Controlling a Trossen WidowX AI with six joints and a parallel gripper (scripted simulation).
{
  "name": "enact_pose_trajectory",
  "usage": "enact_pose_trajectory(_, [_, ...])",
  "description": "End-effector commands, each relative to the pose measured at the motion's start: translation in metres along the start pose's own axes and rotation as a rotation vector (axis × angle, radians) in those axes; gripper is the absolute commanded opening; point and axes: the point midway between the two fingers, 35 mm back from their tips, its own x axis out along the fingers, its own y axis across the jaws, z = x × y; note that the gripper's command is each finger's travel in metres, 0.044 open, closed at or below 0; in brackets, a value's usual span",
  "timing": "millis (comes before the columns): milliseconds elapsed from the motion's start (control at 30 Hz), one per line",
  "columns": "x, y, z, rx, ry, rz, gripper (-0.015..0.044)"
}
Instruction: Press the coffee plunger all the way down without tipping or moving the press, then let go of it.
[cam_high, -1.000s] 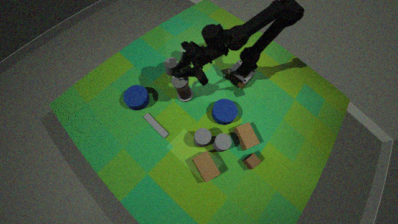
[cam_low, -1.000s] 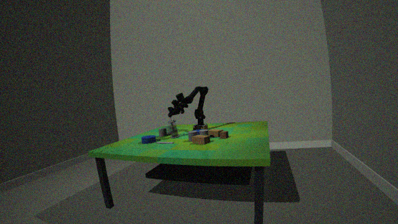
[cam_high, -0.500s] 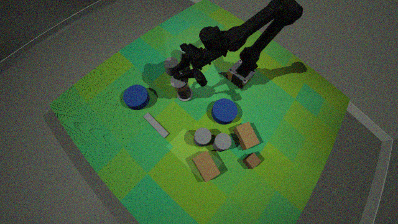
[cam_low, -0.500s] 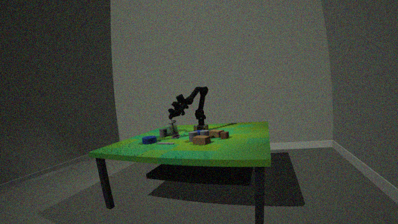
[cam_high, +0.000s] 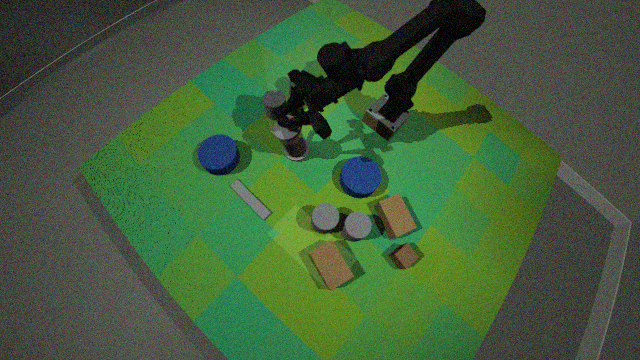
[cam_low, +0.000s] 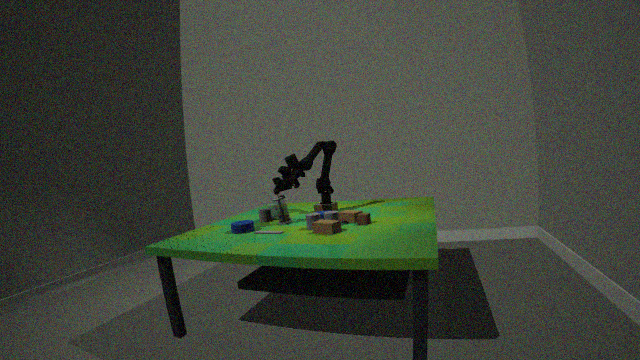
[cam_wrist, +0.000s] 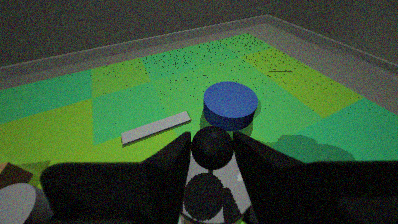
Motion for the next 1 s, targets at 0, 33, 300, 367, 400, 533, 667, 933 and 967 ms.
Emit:
enact_pose_trajectory(0, [0.0029, 0.0, -0.0055, -0.007, 0.025, 0.001, 0.0127])
enact_pose_trajectory(33, [0.0028, 0.0, -0.0051, -0.007, 0.025, 0.001, 0.0127])
enact_pose_trajectory(300, [0.0036, -0.0001, -0.0044, -0.007, 0.025, 0.001, 0.0127])
enact_pose_trajectory(367, [0.0042, -0.0001, -0.0047, -0.007, 0.025, 0.001, 0.0127])
enact_pose_trajectory(400, [0.0044, -0.0001, -0.0047, -0.007, 0.025, 0.001, 0.0127])
enact_pose_trajectory(533, [0.0018, -0.0001, 0.0001, 0.0, 0.006, 0.0, 0.0127])
enact_pose_trajectory(667, [0.0018, -0.0001, 0.0001, 0.0, 0.006, 0.0, 0.0127])
enact_pose_trajectory(933, [0.0018, -0.0001, 0.0001, 0.0, 0.006, 0.0, 0.0284])
enact_pose_trajectory(967, [0.0018, -0.0001, 0.0001, 0.0, 0.006, 0.0, 0.0311])
